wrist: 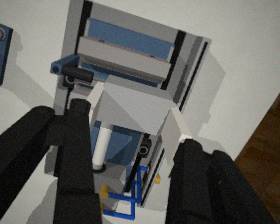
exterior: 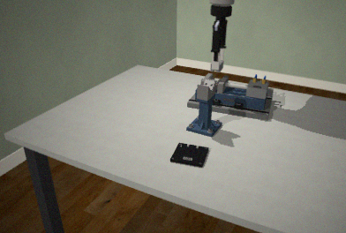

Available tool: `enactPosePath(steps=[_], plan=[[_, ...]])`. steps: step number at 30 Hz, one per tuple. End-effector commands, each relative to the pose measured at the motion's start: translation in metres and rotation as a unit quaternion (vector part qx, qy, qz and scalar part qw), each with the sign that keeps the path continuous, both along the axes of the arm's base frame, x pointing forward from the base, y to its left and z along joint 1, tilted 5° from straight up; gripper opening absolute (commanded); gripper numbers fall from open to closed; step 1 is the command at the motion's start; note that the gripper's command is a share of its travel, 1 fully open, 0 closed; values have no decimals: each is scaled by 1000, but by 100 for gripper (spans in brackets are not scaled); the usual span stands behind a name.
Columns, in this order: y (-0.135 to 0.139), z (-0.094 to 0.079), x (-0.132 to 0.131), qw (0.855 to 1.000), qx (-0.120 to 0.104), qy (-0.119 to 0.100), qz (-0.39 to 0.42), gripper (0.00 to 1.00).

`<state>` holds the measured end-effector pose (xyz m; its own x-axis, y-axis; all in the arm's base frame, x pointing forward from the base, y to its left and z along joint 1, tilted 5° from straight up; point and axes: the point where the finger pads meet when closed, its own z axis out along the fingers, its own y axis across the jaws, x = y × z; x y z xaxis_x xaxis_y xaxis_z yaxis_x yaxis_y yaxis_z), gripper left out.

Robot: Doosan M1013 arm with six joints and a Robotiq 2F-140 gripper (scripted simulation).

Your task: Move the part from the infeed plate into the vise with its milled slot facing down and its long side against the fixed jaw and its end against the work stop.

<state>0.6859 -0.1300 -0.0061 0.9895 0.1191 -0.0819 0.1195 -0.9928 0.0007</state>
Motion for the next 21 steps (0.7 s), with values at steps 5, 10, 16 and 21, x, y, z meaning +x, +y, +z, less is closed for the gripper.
enactPosePath(steps=[5, 10, 16, 21], plan=[[-2, -6, -2, 1000, -1, 2, -5, 0], [-2, -9, -2, 1000, -1, 2, -5, 0], [-2, -12, -2, 1000, -1, 2, -5, 0], [-2, -15, -2, 1000, -1, 2, -5, 0]])
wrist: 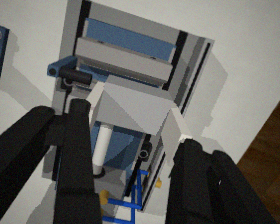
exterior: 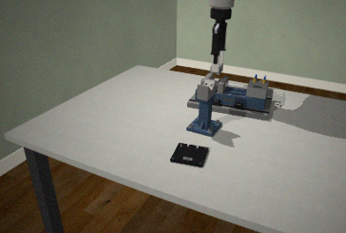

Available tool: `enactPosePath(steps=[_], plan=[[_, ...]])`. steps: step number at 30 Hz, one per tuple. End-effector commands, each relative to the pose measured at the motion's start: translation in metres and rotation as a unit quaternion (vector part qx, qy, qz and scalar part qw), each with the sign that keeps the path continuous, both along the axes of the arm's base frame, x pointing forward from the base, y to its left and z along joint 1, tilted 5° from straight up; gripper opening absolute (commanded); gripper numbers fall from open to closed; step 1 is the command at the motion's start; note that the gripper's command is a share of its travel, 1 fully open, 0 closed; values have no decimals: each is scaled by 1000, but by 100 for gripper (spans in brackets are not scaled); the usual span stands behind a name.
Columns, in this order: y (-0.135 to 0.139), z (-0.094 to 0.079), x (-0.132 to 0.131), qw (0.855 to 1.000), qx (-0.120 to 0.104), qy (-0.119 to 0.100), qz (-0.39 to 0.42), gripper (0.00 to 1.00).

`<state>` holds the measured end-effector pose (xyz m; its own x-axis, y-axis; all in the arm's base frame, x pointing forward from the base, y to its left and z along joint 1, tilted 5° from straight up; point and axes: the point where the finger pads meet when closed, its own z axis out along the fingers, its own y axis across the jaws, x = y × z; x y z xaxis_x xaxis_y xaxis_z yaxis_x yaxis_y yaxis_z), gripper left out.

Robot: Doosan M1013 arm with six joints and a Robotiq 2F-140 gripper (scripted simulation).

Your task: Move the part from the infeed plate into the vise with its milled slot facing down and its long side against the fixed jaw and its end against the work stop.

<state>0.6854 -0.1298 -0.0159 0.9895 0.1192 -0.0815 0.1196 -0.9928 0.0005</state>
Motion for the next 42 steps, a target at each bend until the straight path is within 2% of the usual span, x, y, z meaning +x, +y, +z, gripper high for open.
enactPosePath(steps=[1, 20, 42], plan=[[-2, -6, -2, 1000, -1, 2, -5, 0], [-2, -15, -3, 1000, -1, 2, -5, 0], [-2, -17, -3, 1000, -1, 2, -5, 0]])
